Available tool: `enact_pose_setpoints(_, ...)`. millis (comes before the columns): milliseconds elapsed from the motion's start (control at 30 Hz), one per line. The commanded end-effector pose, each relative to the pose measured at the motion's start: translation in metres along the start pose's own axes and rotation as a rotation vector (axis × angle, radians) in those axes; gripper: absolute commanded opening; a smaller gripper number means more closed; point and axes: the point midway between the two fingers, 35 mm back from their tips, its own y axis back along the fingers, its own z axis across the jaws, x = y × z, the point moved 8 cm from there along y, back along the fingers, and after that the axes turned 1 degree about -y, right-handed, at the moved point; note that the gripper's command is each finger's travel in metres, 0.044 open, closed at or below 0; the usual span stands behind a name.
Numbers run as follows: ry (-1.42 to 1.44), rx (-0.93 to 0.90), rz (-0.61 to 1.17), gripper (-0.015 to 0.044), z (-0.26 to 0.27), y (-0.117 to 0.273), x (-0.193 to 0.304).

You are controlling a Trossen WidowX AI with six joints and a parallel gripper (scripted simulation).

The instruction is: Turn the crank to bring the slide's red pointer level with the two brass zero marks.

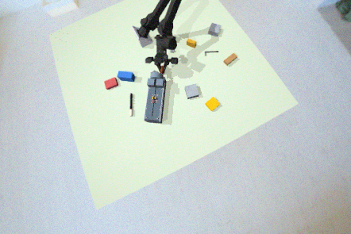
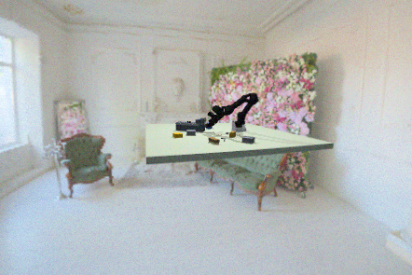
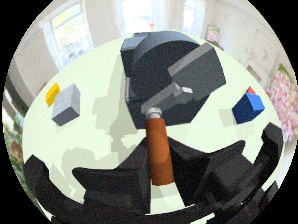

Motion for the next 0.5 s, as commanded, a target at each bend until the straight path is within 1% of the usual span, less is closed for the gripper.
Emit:
enact_pose_setpoints(0,-0.007,0.011,0.013,0.0000,-0.0060,-0.0048,0.0035)
enact_pose_setpoints(467,-0.007,0.012,0.013,0.0000,-0.0133,-0.0068,0.0055)
